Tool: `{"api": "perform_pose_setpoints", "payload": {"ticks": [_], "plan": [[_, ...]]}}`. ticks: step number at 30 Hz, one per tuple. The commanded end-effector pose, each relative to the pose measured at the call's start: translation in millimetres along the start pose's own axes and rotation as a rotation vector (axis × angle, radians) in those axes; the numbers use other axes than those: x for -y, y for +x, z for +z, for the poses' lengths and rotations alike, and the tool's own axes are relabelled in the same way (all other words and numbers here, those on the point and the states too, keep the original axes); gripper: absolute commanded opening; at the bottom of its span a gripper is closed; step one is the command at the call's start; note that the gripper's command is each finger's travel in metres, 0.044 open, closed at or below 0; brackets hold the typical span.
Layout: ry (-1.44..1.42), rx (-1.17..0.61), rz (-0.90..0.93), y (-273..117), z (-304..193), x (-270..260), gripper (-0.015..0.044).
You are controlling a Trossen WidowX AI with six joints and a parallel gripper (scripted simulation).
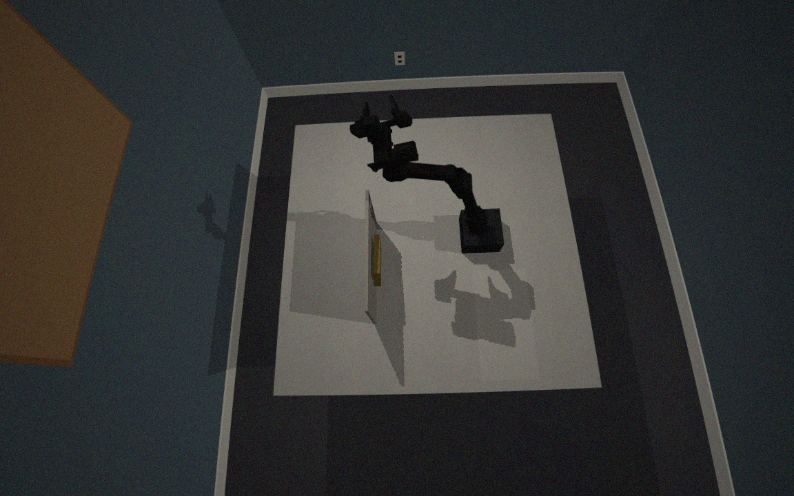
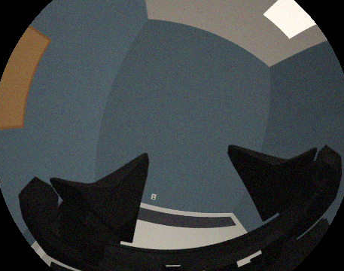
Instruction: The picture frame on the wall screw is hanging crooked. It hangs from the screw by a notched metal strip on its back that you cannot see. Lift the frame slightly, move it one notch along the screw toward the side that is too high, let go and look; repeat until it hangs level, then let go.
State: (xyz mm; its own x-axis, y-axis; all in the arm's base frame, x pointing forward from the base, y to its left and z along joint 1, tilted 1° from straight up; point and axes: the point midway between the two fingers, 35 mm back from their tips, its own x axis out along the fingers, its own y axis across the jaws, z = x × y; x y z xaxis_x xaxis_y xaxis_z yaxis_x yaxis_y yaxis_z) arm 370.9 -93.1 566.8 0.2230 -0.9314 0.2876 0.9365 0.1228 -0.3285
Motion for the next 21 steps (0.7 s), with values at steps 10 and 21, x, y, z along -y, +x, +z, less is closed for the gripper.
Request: {"api": "perform_pose_setpoints", "payload": {"ticks": [10,21], "plan": [[0.511,-0.001,0.35,-122,-20,-52,0.026],[0.916,-0.129,0.647,-231,-63,-61,0.026]]}}
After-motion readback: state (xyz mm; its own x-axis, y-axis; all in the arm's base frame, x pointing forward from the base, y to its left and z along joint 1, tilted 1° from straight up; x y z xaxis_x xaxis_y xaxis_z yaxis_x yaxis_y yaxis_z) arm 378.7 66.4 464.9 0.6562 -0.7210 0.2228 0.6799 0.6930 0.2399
